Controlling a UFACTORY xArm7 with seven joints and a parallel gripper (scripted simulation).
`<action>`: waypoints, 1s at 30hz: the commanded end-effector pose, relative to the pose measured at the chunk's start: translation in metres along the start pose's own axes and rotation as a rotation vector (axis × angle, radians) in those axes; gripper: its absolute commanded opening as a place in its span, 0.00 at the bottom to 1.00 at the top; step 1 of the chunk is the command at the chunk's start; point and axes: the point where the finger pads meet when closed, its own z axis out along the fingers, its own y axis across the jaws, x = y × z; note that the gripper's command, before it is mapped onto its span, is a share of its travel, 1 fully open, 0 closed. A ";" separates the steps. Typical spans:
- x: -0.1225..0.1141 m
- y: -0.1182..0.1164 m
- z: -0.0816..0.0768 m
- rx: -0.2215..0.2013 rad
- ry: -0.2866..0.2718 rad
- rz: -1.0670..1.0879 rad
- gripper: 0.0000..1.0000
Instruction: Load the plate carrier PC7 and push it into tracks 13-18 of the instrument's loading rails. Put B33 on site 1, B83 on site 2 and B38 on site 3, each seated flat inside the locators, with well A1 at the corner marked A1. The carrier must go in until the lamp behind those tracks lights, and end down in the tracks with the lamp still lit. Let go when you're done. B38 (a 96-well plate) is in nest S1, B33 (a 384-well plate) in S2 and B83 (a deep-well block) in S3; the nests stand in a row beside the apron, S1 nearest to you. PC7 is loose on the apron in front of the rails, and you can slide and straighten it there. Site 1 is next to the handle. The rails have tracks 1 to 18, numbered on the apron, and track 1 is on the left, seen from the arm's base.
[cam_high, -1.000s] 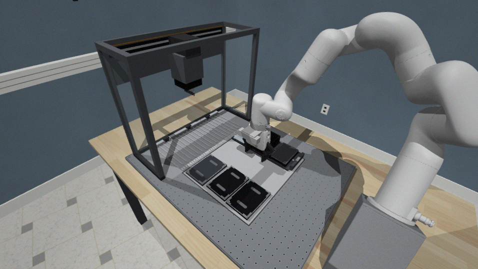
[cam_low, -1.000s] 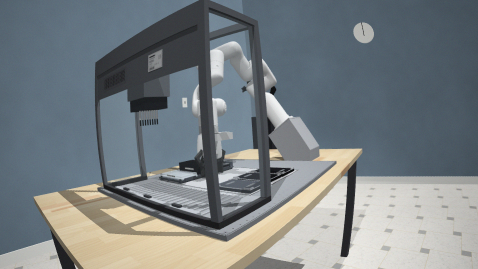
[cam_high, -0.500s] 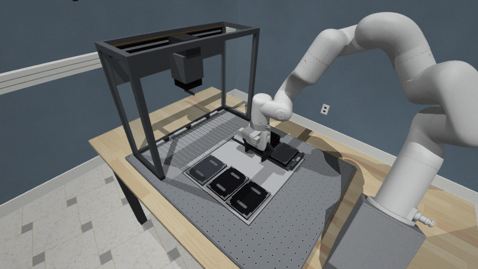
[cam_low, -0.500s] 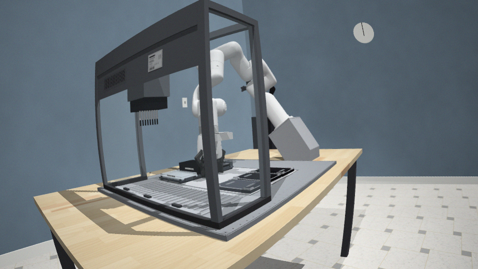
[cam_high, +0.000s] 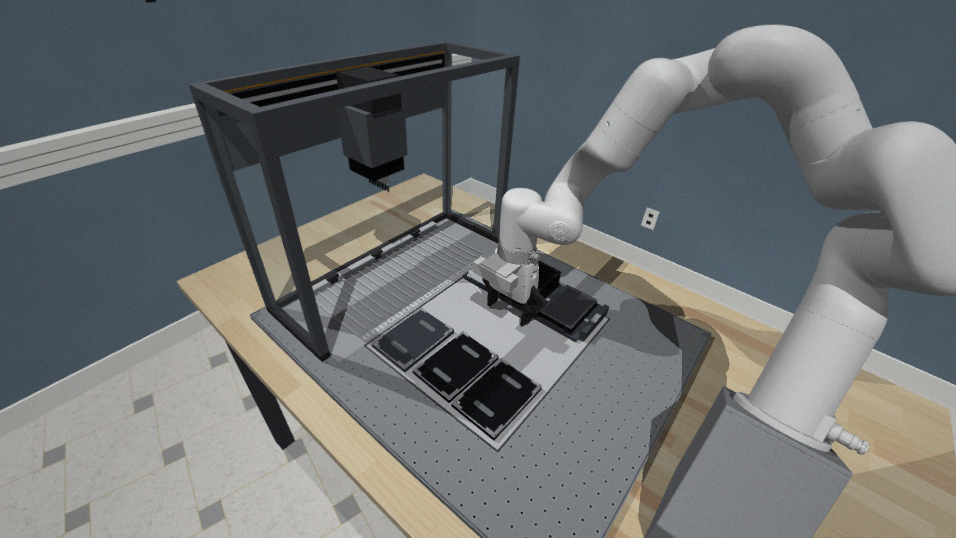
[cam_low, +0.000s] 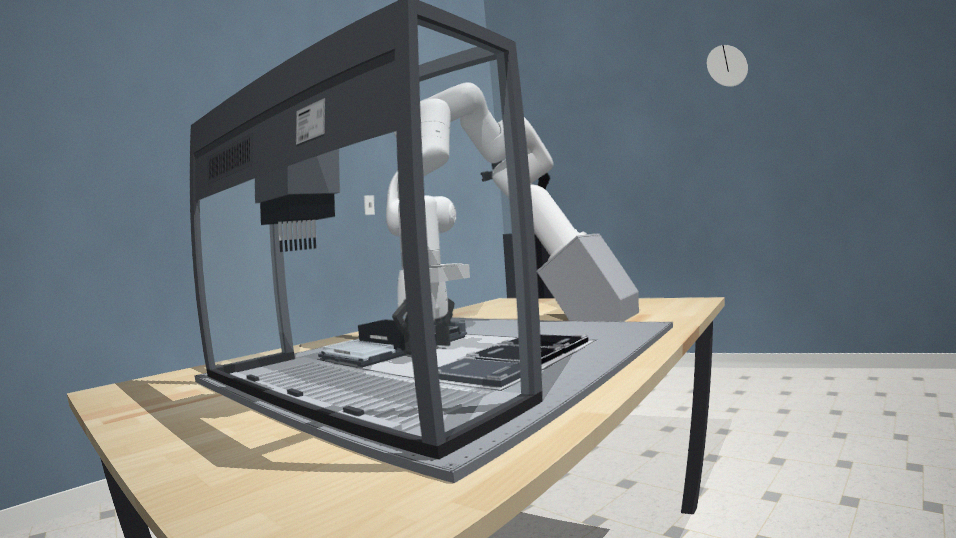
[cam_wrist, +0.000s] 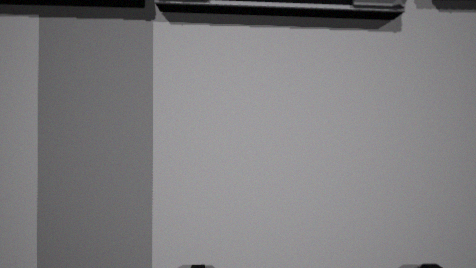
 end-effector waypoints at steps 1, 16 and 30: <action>0.001 0.002 -0.002 -0.004 0.001 0.000 1.00; 0.001 0.002 -0.020 -0.004 0.001 0.000 1.00; 0.001 0.002 -0.040 -0.004 0.001 0.000 1.00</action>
